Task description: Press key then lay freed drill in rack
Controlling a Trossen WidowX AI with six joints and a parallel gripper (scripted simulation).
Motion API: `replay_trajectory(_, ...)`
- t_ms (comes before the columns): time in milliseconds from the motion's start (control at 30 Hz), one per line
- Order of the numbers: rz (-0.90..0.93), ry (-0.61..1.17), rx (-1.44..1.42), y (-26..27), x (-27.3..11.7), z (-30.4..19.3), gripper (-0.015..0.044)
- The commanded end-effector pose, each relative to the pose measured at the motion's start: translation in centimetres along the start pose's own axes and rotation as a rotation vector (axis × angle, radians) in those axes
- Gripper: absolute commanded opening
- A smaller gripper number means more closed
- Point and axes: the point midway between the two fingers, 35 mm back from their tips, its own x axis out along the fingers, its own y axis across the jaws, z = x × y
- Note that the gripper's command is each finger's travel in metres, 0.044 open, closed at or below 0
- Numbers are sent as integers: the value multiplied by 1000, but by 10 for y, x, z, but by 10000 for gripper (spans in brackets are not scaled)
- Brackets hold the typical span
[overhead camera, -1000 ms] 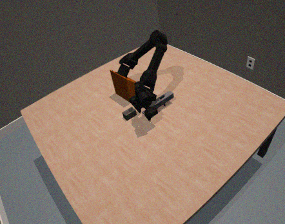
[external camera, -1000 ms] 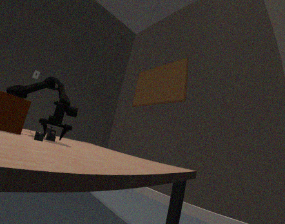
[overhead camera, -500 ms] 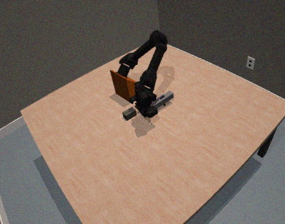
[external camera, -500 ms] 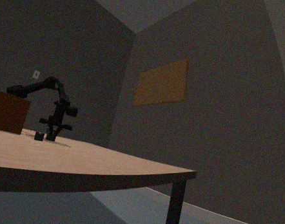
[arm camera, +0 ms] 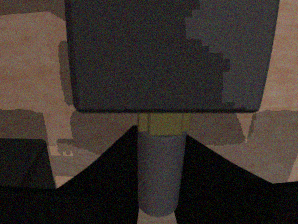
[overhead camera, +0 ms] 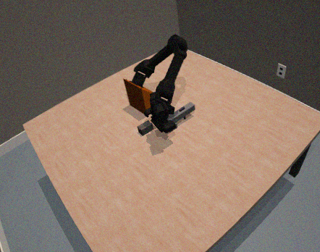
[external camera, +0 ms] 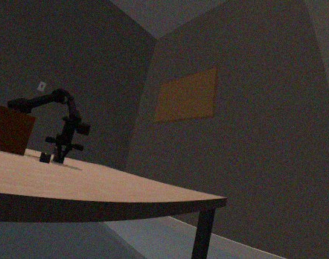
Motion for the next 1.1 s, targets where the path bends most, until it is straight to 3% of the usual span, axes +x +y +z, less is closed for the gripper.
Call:
replay_trajectory(0,1,1,-2,0,0,-5,0)
replay_trajectory(767,0,3,-3,-1,1,-39,0)
replay_trajectory(1067,-2,1,-1,-1,1,-35,236)
